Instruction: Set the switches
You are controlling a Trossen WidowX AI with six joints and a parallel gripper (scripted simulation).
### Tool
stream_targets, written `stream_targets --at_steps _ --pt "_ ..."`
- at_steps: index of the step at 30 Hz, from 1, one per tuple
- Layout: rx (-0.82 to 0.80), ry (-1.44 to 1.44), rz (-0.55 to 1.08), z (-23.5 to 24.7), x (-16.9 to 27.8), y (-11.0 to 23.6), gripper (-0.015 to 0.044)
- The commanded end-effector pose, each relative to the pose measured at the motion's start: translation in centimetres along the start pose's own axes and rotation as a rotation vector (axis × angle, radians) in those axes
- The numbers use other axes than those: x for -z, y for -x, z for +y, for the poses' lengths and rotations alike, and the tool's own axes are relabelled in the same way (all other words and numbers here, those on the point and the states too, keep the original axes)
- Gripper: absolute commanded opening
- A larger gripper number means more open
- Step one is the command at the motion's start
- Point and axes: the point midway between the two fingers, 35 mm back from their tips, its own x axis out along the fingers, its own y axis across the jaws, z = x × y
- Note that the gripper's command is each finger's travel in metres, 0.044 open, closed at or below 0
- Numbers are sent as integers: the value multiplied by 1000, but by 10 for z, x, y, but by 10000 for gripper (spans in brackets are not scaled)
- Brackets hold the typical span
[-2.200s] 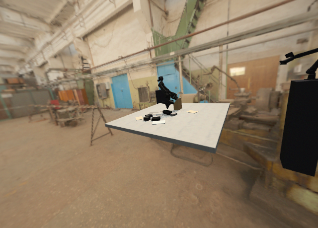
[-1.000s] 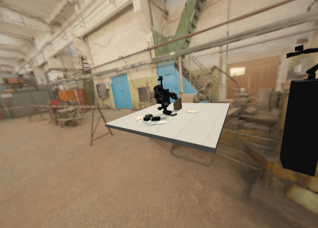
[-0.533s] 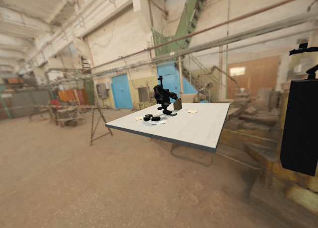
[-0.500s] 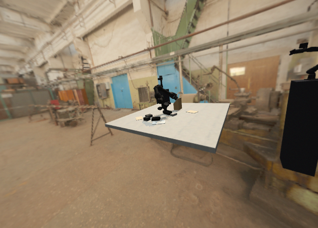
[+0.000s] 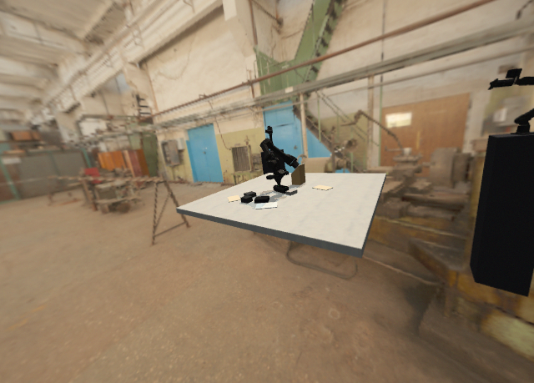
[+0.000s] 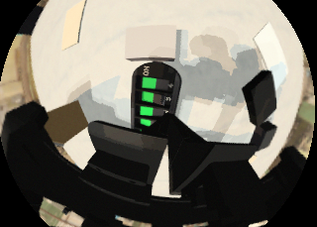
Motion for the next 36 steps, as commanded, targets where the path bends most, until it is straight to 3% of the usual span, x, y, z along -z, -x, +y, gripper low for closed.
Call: stream_targets --at_steps 1,17,29,36 --pt "81 7 1 15 14 2 0" --pt "314 35 40 81 65 -4 0" --pt "314 34 37 83 65 -5 0" --pt "246 37 46 65 44 3 184"
